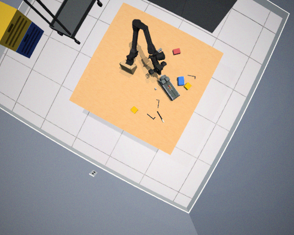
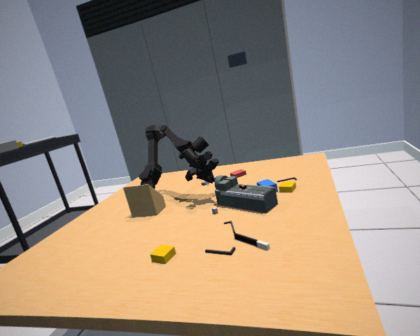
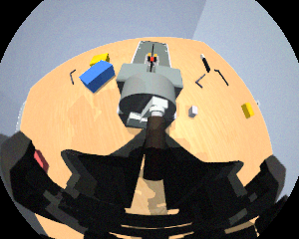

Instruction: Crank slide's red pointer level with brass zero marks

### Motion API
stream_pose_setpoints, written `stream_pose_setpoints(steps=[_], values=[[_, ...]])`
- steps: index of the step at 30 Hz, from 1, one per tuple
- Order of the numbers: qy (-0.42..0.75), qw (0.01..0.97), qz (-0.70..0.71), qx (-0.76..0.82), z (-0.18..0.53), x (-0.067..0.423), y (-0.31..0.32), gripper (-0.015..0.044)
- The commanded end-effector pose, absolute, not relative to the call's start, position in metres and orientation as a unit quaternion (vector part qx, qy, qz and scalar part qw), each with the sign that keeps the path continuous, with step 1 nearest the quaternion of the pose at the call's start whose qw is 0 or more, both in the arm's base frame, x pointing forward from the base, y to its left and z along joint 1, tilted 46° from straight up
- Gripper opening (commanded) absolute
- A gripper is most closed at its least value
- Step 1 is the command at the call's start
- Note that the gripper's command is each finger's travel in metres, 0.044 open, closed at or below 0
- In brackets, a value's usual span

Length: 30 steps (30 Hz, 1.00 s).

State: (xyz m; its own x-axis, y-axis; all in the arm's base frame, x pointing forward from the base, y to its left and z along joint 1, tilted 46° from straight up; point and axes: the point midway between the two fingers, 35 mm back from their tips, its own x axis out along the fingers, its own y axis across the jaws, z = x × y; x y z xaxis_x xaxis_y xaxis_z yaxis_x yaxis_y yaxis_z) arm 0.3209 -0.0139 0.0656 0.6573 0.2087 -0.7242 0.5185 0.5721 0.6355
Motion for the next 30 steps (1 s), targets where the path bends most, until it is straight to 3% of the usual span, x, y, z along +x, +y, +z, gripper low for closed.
stream_pose_setpoints(steps=[1, 30], values=[[0.396, 0.794, -0.087, 0.453, 0.0733, 0.3249, -0.0107, 0.0], [0.396, 0.794, -0.087, 0.453, 0.0746, 0.3262, -0.009, 0.0]])
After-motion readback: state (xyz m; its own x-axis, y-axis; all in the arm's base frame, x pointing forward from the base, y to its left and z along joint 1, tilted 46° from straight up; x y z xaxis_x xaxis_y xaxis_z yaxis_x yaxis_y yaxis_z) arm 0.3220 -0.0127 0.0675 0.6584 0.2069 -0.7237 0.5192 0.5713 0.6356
